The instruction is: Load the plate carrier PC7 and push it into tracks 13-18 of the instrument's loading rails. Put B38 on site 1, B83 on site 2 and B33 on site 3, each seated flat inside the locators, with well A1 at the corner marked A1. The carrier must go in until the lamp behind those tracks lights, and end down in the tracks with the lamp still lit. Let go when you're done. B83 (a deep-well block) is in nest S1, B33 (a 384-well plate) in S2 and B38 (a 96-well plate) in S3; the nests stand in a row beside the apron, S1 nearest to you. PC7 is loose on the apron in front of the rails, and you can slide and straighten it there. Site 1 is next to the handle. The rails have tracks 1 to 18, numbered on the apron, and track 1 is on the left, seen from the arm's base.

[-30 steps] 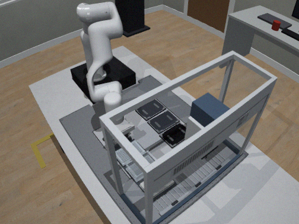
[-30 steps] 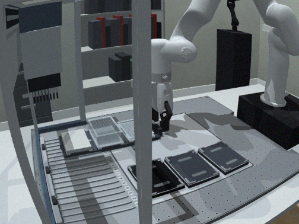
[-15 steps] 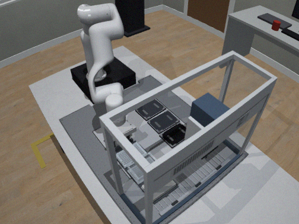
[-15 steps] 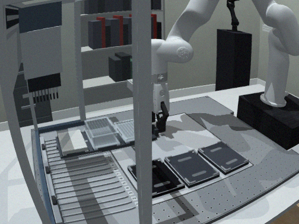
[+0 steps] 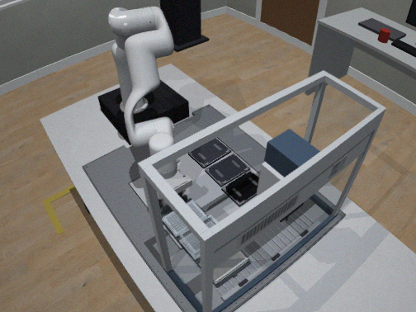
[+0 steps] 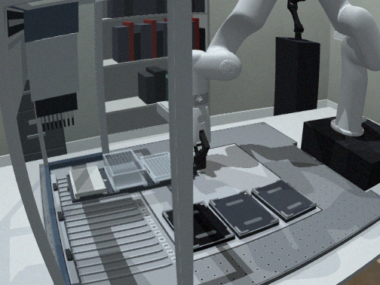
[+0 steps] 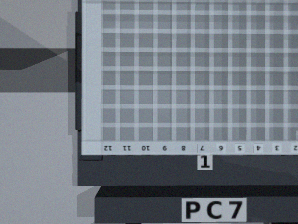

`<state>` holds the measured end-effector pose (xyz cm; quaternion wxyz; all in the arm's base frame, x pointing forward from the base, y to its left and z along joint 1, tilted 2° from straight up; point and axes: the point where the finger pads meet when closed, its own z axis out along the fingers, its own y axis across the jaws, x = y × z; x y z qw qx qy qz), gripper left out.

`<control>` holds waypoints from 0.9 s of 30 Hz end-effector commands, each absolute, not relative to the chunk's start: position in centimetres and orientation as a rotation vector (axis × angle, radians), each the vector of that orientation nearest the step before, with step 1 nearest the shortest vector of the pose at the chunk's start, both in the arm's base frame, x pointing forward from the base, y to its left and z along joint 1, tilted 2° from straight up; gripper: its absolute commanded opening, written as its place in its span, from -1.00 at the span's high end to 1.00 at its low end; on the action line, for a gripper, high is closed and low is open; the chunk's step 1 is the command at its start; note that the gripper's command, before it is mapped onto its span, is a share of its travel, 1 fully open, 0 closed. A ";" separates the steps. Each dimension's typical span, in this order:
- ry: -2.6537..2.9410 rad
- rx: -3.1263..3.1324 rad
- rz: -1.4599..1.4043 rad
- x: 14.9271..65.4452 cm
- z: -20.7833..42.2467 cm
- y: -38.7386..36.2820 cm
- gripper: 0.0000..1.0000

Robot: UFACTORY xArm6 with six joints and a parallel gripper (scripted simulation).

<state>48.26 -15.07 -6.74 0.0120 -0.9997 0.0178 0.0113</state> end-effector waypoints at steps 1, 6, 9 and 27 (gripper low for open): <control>0.055 -3.119 0.027 48.9 -6.6 -15.2 -0.63; 0.055 -3.119 0.027 49.3 -6.6 -15.2 -0.63; 0.055 -3.119 0.027 49.5 -6.6 -15.2 -0.63; 0.055 -3.119 0.027 50.6 -6.6 -15.2 -0.63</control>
